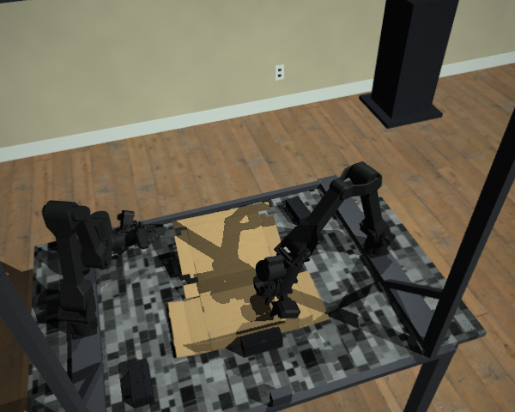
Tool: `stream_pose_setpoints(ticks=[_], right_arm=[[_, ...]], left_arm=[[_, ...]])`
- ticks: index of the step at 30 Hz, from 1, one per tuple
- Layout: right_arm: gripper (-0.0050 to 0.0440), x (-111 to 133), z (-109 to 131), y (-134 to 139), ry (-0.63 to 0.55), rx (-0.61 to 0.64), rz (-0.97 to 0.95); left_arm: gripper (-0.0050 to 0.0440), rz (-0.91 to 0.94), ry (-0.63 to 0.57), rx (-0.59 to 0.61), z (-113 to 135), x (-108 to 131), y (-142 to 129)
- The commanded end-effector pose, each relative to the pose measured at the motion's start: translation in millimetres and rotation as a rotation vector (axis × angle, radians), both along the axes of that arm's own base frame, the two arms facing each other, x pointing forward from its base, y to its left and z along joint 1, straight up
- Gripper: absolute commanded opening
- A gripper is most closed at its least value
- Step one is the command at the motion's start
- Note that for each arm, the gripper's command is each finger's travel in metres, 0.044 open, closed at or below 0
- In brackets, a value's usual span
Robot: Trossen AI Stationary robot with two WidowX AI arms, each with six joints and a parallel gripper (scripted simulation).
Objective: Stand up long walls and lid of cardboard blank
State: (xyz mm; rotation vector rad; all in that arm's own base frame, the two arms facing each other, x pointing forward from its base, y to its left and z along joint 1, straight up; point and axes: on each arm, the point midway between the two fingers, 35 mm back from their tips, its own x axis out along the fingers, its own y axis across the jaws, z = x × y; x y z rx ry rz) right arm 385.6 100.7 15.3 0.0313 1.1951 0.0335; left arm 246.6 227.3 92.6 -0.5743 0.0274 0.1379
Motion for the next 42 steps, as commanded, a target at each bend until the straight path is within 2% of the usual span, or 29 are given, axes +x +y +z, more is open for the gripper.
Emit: stream_pose_setpoints(ticks=[1, 42], right_arm=[[0.0203, -29.2, -43.8, -6.2, 0.142, -0.027, -0.002], [0.0203, -29.2, -43.3, -5.3, 0.141, -0.028, 0.0]], left_arm=[[0.0278, 0.0, -0.006, 0.009, 2.8, 8.7, 3.1], [0.0278, -0.002, -0.015, 0.009, 5.0, 65.5, -0.3]])
